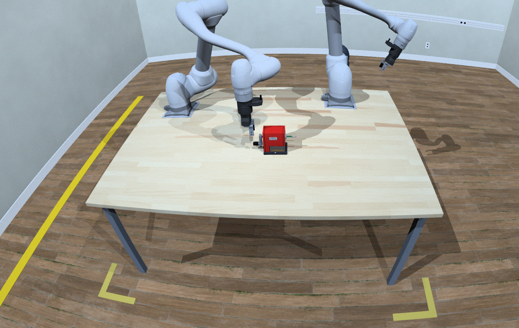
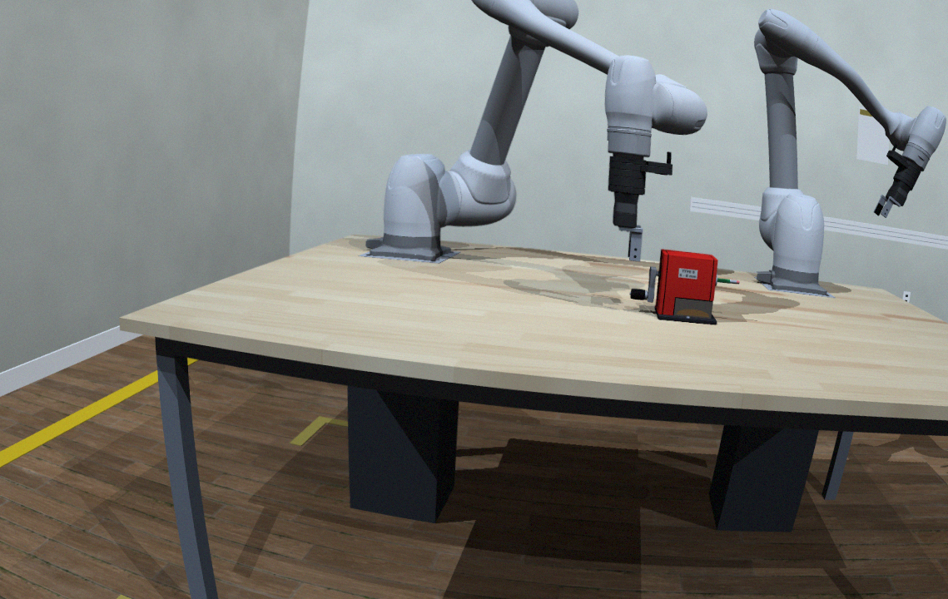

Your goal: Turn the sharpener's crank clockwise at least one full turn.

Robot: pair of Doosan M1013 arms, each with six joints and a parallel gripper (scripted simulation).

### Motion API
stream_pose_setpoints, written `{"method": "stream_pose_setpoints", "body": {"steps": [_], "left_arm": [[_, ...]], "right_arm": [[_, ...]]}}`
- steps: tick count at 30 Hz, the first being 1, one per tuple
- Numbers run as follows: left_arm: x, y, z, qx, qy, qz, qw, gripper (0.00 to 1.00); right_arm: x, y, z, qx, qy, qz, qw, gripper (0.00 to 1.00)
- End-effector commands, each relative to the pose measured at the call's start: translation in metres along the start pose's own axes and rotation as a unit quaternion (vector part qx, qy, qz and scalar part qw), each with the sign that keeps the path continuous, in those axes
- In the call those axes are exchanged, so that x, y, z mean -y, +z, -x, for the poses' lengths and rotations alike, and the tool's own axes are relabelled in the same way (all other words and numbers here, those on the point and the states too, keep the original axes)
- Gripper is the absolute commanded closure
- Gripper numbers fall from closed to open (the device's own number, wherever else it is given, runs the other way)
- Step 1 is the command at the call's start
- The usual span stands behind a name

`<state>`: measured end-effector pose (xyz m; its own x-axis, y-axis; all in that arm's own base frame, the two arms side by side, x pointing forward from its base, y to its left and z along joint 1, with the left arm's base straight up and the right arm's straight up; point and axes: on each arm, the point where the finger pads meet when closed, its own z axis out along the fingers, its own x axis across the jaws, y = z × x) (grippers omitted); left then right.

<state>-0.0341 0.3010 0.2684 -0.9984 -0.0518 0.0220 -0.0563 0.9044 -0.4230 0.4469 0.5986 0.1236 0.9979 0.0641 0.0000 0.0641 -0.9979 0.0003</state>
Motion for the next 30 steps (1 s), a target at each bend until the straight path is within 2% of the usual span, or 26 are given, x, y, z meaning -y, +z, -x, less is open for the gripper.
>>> {"method": "stream_pose_setpoints", "body": {"steps": [1, 22, 30], "left_arm": [[0.000, -0.001, 0.000, 0.000, 0.000, 0.001, 1.000, 0.00], [0.000, -0.001, 0.000, 0.000, 0.000, 0.001, 1.000, 0.00], [0.000, -0.001, 0.000, 0.000, 0.000, 0.001, 1.000, 0.00]], "right_arm": [[0.000, -0.001, 0.000, 0.000, 0.000, -0.001, 1.000, 0.03], [0.000, 0.003, 0.000, 0.000, 0.000, -0.001, 1.000, 0.03], [0.000, 0.012, 0.000, 0.000, 0.000, -0.001, 1.000, 0.03]]}}
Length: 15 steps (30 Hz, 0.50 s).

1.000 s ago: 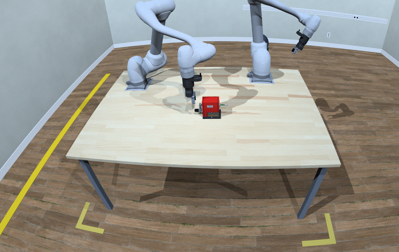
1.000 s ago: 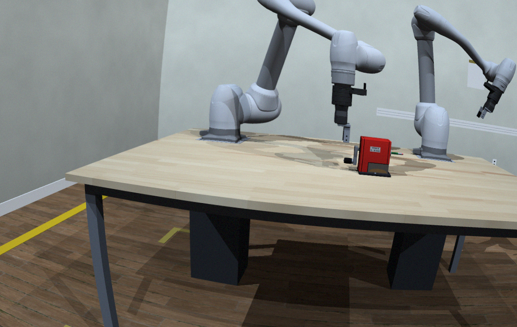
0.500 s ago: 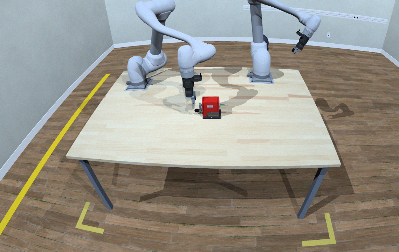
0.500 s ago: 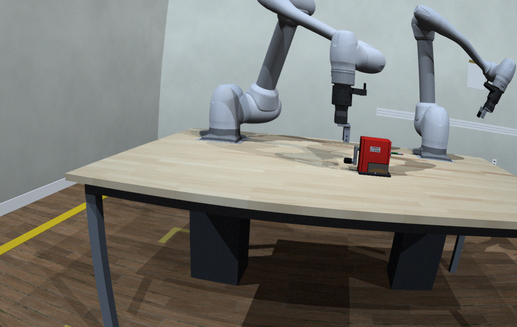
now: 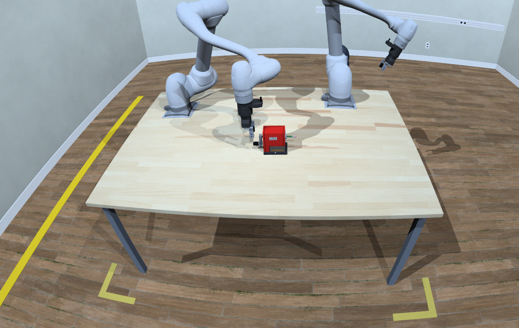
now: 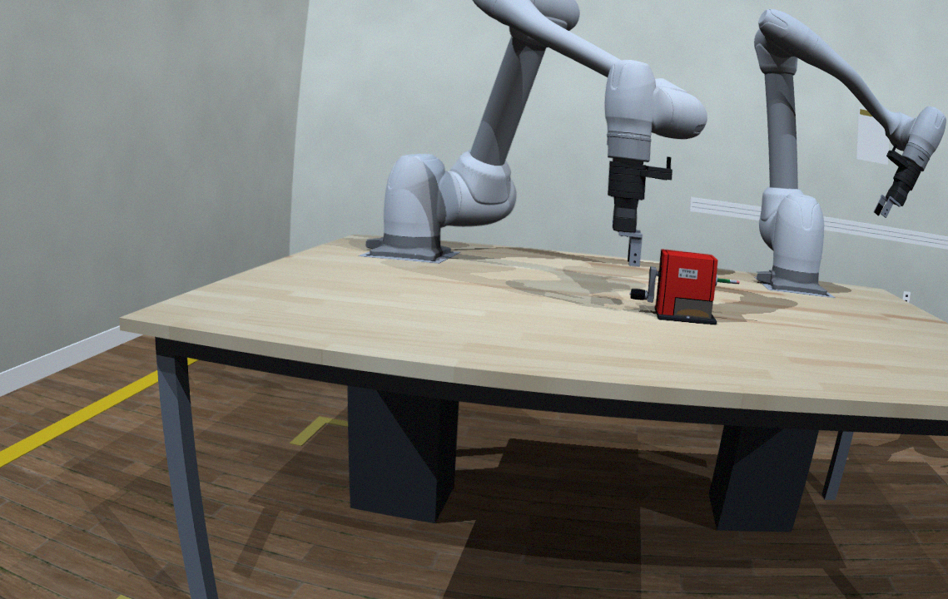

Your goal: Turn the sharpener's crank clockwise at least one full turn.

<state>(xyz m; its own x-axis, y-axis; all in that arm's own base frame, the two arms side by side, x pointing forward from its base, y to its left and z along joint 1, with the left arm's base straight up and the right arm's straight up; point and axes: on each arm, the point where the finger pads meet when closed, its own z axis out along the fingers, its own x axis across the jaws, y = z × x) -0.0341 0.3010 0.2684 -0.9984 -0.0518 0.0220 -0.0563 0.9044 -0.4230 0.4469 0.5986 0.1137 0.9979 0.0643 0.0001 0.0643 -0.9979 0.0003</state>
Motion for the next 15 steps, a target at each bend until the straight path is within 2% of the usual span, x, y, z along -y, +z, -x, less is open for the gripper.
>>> {"method": "stream_pose_setpoints", "body": {"steps": [1, 15], "left_arm": [[0.000, -0.001, 0.000, 0.000, 0.000, 0.001, 1.000, 0.00], [0.000, -0.001, 0.000, 0.000, 0.000, 0.001, 1.000, 0.00]], "right_arm": [[0.000, 0.003, 0.000, 0.000, 0.000, -0.001, 1.000, 0.03], [0.000, 0.021, 0.000, 0.000, 0.000, -0.001, 1.000, 0.03]]}}
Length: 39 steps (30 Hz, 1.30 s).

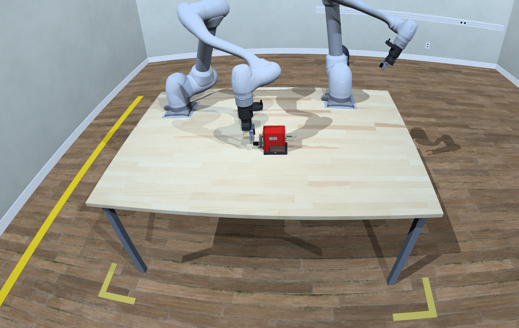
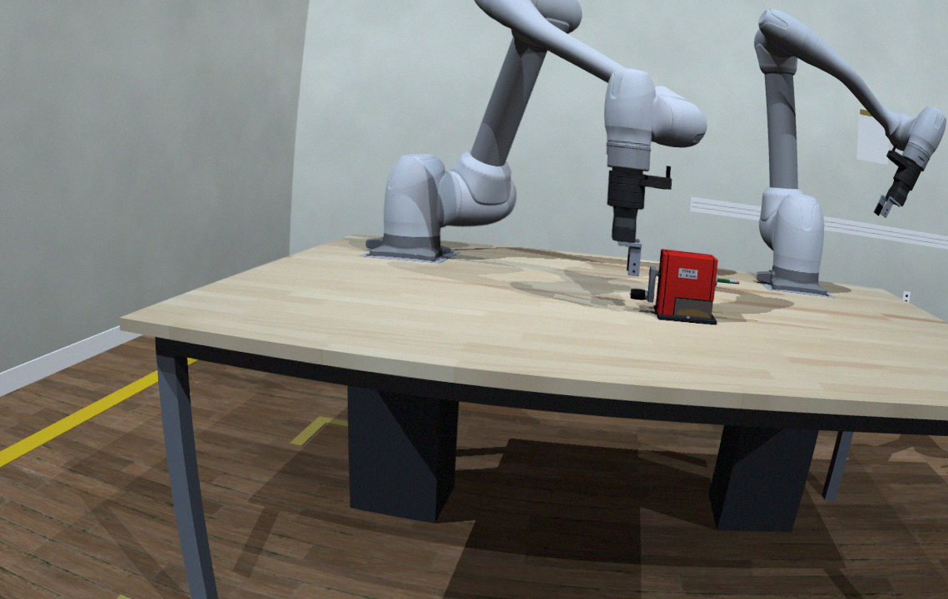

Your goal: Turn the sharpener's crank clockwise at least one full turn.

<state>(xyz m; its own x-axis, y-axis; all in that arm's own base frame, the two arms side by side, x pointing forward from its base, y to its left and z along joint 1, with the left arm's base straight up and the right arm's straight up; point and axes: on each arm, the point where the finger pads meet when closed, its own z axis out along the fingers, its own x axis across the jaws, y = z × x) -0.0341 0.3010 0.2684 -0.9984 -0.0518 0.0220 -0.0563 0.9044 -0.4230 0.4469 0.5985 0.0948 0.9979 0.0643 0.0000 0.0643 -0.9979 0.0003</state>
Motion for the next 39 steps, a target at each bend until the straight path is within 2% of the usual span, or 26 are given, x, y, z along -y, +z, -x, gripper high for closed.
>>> {"method": "stream_pose_setpoints", "body": {"steps": [1, 18, 39], "left_arm": [[0.000, -0.001, 0.000, 0.000, 0.000, 0.001, 1.000, 0.00], [0.000, -0.001, 0.000, 0.000, 0.000, 0.001, 1.000, 0.00], [0.000, -0.001, 0.000, 0.000, 0.000, 0.001, 1.000, 0.00]], "right_arm": [[0.000, 0.004, 0.000, 0.000, 0.000, -0.001, 1.000, 0.03], [0.000, 0.018, 0.000, 0.000, 0.000, -0.001, 1.000, 0.03], [0.000, 0.019, 0.000, 0.000, 0.000, -0.001, 1.000, 0.03]]}}
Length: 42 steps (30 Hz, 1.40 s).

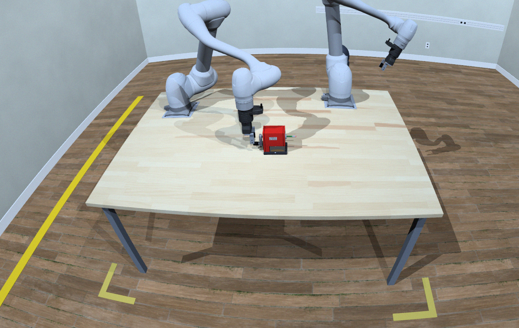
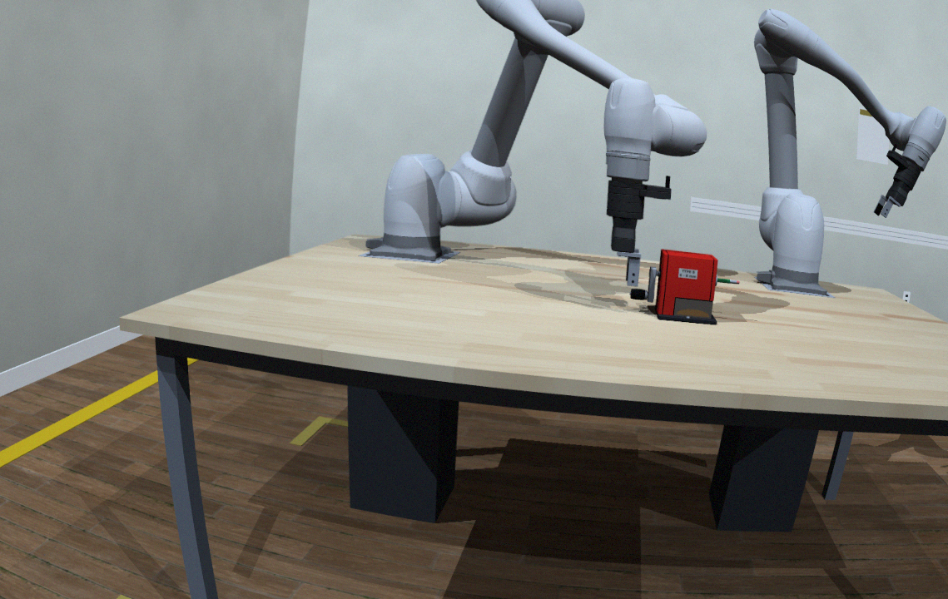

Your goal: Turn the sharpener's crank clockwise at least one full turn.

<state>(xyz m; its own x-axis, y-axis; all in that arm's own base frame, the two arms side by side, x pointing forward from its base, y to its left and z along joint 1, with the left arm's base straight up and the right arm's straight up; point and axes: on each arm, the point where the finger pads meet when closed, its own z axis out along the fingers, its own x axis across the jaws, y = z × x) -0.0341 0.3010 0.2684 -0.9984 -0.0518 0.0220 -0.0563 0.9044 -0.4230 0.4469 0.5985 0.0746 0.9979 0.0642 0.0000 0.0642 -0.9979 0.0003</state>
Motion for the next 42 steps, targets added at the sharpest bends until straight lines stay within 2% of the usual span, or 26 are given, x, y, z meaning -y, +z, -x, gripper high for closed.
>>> {"method": "stream_pose_setpoints", "body": {"steps": [1, 23, 42], "left_arm": [[0.000, -0.001, 0.000, 0.000, 0.000, 0.001, 1.000, 0.00], [0.000, -0.001, 0.000, 0.000, 0.000, 0.001, 1.000, 0.00], [0.000, -0.001, 0.000, 0.000, 0.000, 0.001, 1.000, 0.00]], "right_arm": [[0.000, -0.001, 0.000, 0.000, 0.000, -0.001, 1.000, 0.03], [0.000, 0.009, 0.000, 0.000, 0.000, -0.001, 1.000, 0.03], [0.000, 0.028, 0.000, 0.000, 0.000, -0.001, 1.000, 0.03]]}}
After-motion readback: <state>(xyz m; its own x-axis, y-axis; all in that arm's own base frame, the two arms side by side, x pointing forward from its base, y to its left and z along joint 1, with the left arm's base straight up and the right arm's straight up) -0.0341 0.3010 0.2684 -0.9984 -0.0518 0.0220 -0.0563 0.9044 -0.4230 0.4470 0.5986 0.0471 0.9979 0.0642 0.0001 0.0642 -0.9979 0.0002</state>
